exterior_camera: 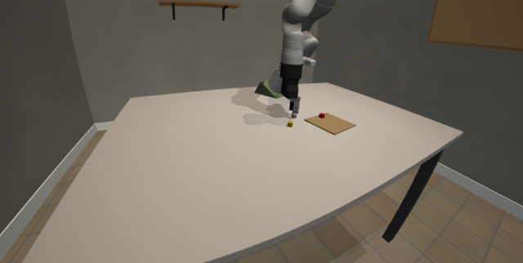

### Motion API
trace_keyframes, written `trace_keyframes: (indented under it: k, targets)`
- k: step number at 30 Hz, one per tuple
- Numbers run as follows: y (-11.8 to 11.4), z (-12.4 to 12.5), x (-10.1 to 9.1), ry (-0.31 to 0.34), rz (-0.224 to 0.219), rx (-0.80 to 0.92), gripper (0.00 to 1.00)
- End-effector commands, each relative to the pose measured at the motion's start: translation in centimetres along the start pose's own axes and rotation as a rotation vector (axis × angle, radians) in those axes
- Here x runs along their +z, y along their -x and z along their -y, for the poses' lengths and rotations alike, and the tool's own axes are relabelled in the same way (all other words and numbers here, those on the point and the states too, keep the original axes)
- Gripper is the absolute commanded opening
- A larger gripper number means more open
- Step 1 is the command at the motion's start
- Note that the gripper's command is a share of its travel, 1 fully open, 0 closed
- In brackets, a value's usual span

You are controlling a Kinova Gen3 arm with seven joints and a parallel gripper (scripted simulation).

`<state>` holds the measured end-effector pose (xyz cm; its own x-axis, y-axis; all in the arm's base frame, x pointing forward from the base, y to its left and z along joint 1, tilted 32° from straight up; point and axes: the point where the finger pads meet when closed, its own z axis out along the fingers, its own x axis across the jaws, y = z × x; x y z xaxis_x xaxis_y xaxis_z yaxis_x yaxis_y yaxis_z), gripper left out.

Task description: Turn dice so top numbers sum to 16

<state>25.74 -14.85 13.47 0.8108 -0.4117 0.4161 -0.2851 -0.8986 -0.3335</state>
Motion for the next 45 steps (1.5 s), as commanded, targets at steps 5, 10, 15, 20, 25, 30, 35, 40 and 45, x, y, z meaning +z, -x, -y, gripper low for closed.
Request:
trace_keyframes:
  k: [5, 10, 15, 20, 25, 30, 35, 40, 45]
  targets:
    - [-0.01, -0.02, -0.02, 0.001, -0.001, 0.000, 0.64]
    - [-0.01, -0.02, -0.02, 0.001, -0.001, 0.000, 0.64]
    - [-0.01, -0.02, -0.02, 0.001, -0.001, 0.000, 0.64]
    - [-0.01, -0.02, -0.02, 0.001, -0.001, 0.000, 0.64]
    - [-0.01, -0.02, -0.02, 0.001, -0.001, 0.000, 0.64]
    - [-0.01, -0.02, -0.02, 0.001, -0.001, 0.000, 0.64]
    - [-0.02, -0.02, 0.03, 0.001, -0.001, 0.000, 0.64]
    - [-0.02, -0.02, 0.34, 0.001, -0.001, 0.000, 0.64]
    - [-0.01, -0.03, 0.79, 0.001, -0.001, 0.000, 0.64]
